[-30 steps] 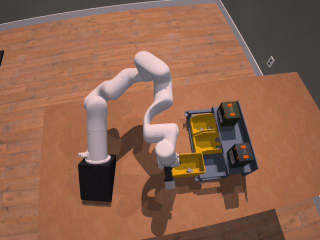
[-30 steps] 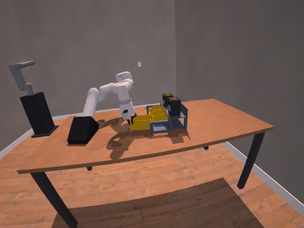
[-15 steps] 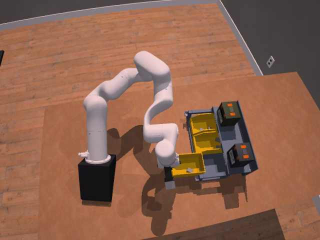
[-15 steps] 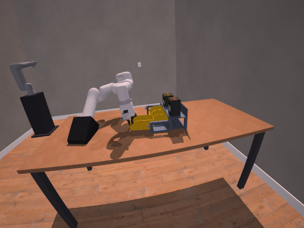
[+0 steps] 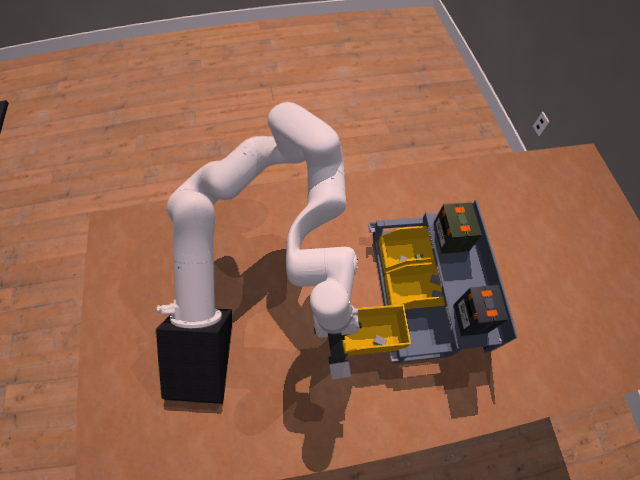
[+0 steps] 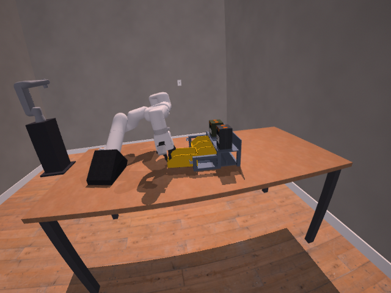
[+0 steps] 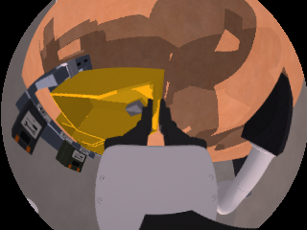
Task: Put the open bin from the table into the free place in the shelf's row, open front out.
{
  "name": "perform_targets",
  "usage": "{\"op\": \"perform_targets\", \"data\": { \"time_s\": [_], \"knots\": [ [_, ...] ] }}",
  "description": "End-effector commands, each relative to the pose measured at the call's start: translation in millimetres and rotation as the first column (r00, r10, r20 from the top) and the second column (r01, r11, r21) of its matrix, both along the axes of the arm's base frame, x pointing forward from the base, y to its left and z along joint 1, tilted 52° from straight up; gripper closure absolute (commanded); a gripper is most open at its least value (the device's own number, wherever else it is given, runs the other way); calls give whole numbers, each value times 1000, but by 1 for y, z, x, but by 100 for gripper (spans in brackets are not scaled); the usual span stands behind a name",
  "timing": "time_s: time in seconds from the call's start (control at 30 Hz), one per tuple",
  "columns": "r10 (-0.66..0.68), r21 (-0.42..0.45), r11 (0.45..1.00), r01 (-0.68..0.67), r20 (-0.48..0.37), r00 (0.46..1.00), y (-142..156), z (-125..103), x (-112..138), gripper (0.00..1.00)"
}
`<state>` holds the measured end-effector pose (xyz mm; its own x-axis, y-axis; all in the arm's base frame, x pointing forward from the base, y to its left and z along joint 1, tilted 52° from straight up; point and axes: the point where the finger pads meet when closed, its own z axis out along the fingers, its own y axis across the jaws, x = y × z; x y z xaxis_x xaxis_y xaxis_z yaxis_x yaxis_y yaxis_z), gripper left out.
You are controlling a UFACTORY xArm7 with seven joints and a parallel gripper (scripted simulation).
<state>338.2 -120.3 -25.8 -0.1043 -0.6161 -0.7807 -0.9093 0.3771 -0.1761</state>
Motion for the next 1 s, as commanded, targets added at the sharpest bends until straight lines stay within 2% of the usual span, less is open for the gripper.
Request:
{"op": "perform_targets", "data": {
  "time_s": [0.0,0.97],
  "knots": [
    [-3,-3,1000,3,1,1000,-2,1,0,100],
    [90,13,996,-89,-71,993,-2,1,0,100]
  ]
}}
